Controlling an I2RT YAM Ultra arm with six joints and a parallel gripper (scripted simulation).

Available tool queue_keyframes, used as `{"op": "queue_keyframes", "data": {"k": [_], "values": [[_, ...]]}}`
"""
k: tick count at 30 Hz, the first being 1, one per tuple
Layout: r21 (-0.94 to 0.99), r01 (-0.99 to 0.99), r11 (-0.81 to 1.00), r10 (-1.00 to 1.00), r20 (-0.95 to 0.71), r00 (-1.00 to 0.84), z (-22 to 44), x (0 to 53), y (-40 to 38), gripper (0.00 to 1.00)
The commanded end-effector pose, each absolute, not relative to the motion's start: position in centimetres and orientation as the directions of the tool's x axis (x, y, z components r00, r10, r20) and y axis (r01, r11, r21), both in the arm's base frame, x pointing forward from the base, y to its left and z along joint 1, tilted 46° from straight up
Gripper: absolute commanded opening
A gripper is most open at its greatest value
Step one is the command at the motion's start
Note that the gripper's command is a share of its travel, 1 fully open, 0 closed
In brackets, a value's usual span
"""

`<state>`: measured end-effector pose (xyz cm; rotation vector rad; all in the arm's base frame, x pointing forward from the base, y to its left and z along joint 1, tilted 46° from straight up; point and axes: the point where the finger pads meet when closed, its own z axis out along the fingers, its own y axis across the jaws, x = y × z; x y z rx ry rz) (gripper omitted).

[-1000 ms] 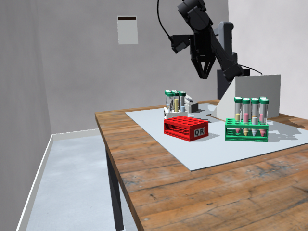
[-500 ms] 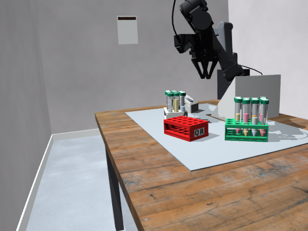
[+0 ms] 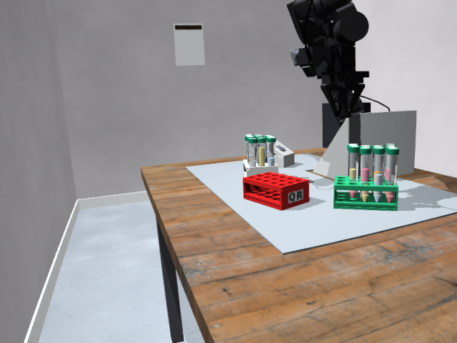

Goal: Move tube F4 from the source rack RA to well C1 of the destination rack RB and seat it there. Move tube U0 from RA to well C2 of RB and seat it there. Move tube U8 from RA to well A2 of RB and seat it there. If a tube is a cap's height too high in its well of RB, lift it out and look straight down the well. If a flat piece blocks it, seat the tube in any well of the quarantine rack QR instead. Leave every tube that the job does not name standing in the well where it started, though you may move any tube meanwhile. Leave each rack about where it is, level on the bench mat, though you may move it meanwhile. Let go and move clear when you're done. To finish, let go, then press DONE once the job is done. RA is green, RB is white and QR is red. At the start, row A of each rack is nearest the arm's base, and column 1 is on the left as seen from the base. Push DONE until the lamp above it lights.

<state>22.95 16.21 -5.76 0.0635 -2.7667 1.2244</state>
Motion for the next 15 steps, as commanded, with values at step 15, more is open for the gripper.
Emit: {"op": "queue_keyframes", "data": {"k": [15], "values": [[-0.708, -0.043, 0.705, 0.015, 0.076, -0.997, -9.6, 19.1, 22.4, 0.30]]}}
